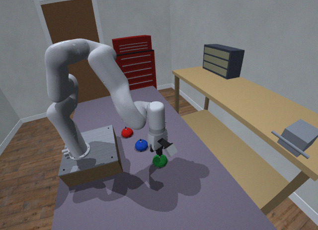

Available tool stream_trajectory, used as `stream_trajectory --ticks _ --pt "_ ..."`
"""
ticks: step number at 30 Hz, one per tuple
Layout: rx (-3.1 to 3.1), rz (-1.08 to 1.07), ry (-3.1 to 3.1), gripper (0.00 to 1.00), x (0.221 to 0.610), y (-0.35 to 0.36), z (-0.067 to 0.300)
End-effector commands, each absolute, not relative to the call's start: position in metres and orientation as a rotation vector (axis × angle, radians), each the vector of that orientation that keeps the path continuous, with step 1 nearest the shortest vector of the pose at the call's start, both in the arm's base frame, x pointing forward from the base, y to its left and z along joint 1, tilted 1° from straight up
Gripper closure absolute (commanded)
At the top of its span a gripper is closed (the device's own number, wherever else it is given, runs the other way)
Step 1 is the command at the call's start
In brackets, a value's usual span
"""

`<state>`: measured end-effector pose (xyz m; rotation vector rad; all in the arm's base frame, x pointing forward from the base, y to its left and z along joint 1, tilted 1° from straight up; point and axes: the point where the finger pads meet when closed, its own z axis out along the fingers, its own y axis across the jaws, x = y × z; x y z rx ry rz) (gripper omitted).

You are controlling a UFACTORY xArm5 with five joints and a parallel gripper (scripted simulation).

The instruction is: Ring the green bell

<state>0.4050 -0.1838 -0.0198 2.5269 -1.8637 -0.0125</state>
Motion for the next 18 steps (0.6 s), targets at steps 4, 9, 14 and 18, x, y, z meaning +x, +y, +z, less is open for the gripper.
stream_trajectory --ticks 4,9,14,18 --pt "2.527 -0.008 -1.864 1.0 0.4059 -0.1843 -0.0256" --pt "2.527 -0.008 -1.864 1.0 0.4059 -0.1843 -0.0274" --pt "2.527 -0.008 -1.864 1.0 0.4059 -0.1843 -0.0276" --pt "2.527 -0.008 -1.864 1.0 0.4059 -0.1843 -0.0276"
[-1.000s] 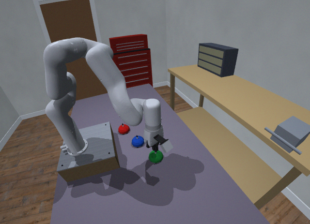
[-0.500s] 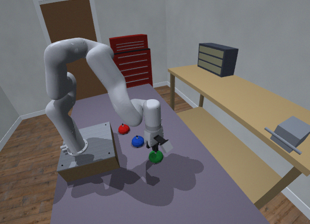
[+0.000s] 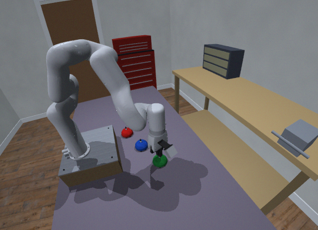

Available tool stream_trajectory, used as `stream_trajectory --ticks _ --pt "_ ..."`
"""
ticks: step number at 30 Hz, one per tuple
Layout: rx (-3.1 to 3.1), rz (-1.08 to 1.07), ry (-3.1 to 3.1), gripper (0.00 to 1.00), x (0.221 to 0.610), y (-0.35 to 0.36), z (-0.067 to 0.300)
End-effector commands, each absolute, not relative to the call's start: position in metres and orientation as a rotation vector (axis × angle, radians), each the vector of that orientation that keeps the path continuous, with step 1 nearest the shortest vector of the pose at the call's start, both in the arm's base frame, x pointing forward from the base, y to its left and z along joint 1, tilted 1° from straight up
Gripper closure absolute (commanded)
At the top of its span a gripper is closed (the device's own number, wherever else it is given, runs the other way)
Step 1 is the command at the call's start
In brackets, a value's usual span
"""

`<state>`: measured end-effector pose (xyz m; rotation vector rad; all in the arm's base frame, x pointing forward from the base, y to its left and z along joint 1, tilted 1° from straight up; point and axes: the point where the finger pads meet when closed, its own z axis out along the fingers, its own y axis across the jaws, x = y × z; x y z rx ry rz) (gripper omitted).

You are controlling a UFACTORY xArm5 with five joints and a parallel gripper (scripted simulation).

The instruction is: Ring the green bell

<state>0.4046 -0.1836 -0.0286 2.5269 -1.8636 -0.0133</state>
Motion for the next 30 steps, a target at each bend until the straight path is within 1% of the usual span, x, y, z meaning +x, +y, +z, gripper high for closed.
stream_trajectory --ticks 1,30 --pt "2.527 -0.008 -1.864 1.0 0.4059 -0.1843 -0.0276" --pt "2.527 -0.008 -1.864 1.0 0.4057 -0.1844 -0.0317"
